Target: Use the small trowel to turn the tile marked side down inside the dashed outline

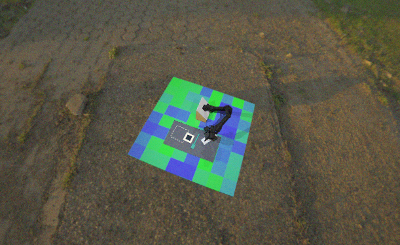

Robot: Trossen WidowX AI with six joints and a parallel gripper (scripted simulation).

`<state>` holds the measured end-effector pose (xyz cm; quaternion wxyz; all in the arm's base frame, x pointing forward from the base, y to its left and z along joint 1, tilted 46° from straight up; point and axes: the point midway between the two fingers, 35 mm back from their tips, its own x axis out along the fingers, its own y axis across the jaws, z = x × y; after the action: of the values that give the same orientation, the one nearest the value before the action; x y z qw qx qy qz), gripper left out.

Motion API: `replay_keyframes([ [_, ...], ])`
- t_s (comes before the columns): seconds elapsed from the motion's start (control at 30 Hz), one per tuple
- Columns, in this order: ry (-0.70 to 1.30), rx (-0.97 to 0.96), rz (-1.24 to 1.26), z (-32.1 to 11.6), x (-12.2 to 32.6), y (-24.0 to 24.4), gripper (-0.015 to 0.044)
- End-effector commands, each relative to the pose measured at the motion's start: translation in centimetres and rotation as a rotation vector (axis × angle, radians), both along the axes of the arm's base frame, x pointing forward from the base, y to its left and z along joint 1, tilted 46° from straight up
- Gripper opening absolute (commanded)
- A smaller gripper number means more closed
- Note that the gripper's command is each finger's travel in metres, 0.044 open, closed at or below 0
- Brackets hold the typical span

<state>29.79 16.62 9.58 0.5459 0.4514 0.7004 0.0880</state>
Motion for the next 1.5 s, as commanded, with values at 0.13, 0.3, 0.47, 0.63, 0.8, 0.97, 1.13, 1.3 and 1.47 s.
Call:
replay_keyframes([
  [0.13, -0.168, -0.004, 0.158, -0.07, 0.03, 0.01, 0.013],
  [0.3, -0.276, -0.005, 0.26, -0.07, 0.03, 0.01, 0.013],
  [0.47, -0.385, -0.005, 0.362, -0.07, 0.03, 0.01, 0.013],
  [0.63, -0.493, -0.006, 0.465, -0.07, 0.03, 0.01, 0.013],
  [0.8, -0.602, -0.006, 0.567, -0.07, 0.03, 0.01, 0.013],
  [0.97, -0.71, -0.007, 0.669, -0.07, 0.03, 0.01, 0.013],
  [1.13, -0.786, -0.007, 0.741, -0.07, 0.03, 0.01, 0.013],
  [1.3, -0.786, -0.007, 0.741, -0.07, 0.03, 0.01, 0.0156],
  [1.47, -0.786, -0.007, 0.741, -0.07, 0.03, 0.01, 0.027],
])
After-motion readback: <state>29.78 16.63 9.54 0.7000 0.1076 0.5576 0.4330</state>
